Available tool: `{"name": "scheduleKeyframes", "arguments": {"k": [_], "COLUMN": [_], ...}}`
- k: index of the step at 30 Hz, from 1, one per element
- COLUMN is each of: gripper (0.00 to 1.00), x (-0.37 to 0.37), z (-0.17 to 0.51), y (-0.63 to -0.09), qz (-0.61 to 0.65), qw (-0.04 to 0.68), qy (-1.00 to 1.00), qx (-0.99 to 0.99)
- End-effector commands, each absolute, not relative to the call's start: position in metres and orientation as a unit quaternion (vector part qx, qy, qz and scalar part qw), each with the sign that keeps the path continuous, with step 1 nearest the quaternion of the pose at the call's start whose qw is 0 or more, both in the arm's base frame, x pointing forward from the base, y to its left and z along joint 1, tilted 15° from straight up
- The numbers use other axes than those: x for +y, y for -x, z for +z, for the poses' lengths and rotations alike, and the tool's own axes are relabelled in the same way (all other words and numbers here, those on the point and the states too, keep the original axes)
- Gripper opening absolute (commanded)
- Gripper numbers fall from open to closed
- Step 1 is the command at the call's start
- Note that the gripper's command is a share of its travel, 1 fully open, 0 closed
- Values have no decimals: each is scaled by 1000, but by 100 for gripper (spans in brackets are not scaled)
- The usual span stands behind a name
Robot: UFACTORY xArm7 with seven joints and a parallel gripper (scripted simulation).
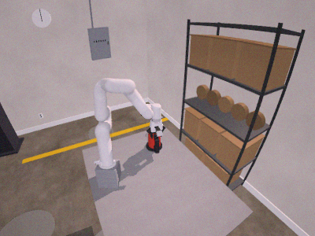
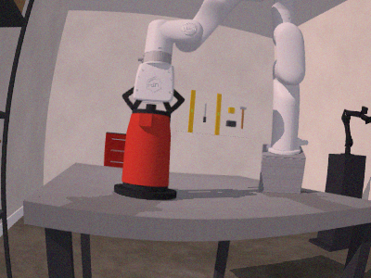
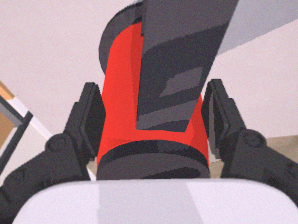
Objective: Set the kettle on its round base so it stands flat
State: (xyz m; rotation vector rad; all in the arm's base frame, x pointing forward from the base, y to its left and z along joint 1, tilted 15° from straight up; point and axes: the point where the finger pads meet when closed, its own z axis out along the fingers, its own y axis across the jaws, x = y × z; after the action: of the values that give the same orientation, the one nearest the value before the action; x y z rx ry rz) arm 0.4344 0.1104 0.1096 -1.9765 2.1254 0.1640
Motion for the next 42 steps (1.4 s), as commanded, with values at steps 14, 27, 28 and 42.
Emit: {"name": "scheduleKeyframes", "arguments": {"k": [14, 27, 28, 42], "gripper": [81, 81, 81, 81], "x": [93, 74, 73, 72], "z": [181, 256, 259, 265], "y": [-429, -421, -421, -420], "qz": [55, 55, 55, 55], "qw": [119, 119, 119, 119], "qy": [675, 675, 675, 675], "qx": [726, 726, 726, 726]}}
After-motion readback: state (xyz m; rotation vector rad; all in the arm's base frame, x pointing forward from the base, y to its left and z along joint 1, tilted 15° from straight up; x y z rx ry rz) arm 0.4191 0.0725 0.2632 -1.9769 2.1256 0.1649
